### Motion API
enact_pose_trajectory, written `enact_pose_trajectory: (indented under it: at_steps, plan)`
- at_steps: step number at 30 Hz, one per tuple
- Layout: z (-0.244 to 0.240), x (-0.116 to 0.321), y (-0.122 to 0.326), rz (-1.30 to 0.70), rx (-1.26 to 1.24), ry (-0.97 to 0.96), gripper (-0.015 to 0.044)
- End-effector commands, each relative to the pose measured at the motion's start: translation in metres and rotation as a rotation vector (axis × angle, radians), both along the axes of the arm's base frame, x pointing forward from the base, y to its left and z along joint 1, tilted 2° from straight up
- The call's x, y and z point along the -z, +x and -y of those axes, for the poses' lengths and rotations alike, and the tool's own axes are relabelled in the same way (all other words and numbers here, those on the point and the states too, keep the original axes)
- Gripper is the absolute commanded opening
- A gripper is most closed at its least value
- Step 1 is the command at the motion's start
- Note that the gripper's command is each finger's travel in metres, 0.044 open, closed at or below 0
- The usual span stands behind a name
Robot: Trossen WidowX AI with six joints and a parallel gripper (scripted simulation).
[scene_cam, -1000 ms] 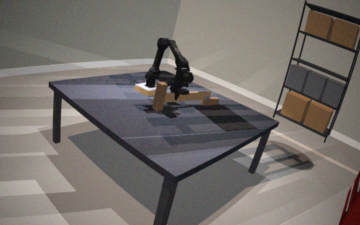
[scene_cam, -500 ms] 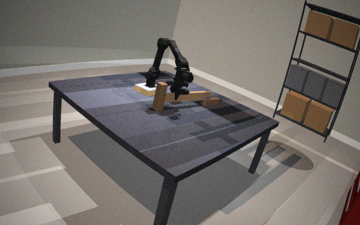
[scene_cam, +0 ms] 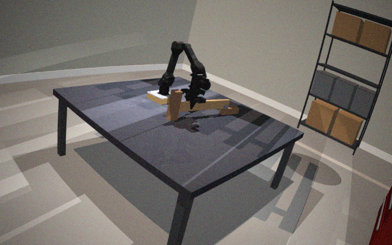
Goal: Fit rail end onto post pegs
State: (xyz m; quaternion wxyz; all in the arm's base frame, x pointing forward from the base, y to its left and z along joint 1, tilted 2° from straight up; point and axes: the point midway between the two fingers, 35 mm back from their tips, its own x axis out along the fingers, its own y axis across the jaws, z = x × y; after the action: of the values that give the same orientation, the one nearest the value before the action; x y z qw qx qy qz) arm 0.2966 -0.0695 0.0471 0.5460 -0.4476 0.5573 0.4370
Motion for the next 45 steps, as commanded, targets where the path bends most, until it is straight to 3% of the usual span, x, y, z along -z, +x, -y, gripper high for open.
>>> enact_pose_trajectory:
  at_steps: [1,45]
  plan:
    - [0.0032,0.0004,-0.0009,-0.002,0.002,-0.011,0.0]
    - [0.0072,-0.0025,-0.0015,-0.002,0.002,-0.011,0.0]
